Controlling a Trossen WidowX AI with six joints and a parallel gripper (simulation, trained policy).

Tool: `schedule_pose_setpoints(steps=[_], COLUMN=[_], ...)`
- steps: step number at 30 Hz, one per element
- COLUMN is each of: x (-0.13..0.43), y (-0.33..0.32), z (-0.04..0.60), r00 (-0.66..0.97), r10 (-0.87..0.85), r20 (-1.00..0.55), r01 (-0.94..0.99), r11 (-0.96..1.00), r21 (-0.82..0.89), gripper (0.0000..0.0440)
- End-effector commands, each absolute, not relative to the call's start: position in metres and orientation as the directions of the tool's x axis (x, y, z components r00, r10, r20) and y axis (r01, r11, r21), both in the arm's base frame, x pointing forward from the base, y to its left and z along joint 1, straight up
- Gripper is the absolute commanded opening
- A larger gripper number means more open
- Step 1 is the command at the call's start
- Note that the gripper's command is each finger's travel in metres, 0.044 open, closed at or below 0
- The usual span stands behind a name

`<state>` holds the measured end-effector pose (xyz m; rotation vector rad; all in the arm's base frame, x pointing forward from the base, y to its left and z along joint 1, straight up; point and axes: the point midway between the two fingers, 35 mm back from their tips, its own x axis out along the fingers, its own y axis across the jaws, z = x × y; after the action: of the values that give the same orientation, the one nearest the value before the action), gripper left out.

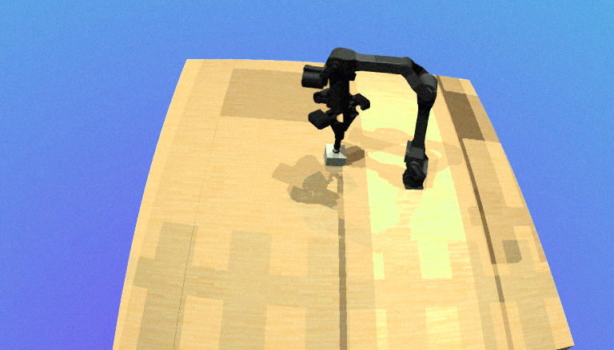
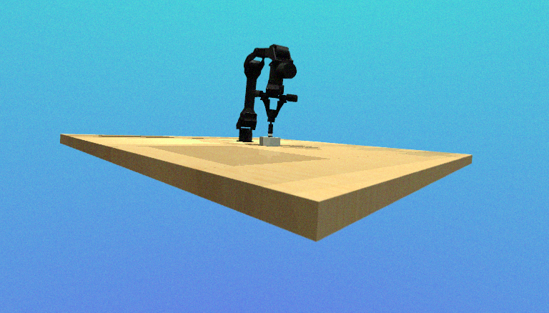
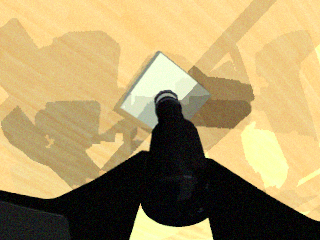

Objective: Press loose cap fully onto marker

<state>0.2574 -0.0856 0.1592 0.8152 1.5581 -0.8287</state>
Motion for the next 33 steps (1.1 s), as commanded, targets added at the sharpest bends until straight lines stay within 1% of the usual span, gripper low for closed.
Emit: schedule_pose_setpoints(steps=[1,20,33], x=[0.256,0.252,0.252], y=[-0.085,-0.085,-0.087], z=[0.154,0.109,0.095], r00=[-0.124,-0.157,-0.154], r10=[0.069,0.099,0.091], r20=[-0.99,-0.983,-0.984], r01=[0.855,0.828,0.81], r11=[0.514,0.556,0.582], r21=[-0.071,-0.076,-0.072], gripper=[0.0,0.0,0.0001])
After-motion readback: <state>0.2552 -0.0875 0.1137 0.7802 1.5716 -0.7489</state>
